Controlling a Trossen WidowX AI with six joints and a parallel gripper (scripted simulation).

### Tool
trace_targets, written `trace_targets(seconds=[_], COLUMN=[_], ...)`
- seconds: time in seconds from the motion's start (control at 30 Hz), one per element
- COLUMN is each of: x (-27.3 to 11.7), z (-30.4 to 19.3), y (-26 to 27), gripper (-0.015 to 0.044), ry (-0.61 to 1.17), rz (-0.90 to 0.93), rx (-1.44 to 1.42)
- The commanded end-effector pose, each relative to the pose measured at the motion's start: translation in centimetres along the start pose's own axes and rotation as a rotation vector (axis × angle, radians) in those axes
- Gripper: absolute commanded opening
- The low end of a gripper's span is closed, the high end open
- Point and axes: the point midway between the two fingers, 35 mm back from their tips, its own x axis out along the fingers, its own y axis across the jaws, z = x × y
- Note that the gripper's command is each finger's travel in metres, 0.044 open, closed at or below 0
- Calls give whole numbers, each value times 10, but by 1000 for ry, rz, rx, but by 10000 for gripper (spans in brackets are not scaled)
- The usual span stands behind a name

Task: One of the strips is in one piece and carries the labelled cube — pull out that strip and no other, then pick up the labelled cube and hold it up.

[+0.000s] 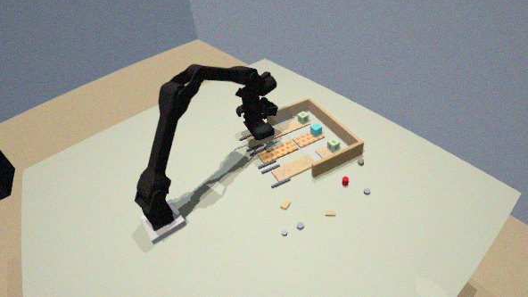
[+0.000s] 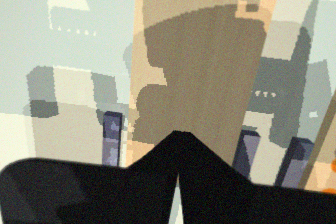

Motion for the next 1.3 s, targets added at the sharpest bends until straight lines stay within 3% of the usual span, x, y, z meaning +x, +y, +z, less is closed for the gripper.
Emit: trace_targets(seconds=[0.0, 1.27], x=[2, 5], z=[1, -20], y=[0, 1], gripper=[0, 0], ry=[-3, -2], rz=[-3, -3], rx=[3, 3])
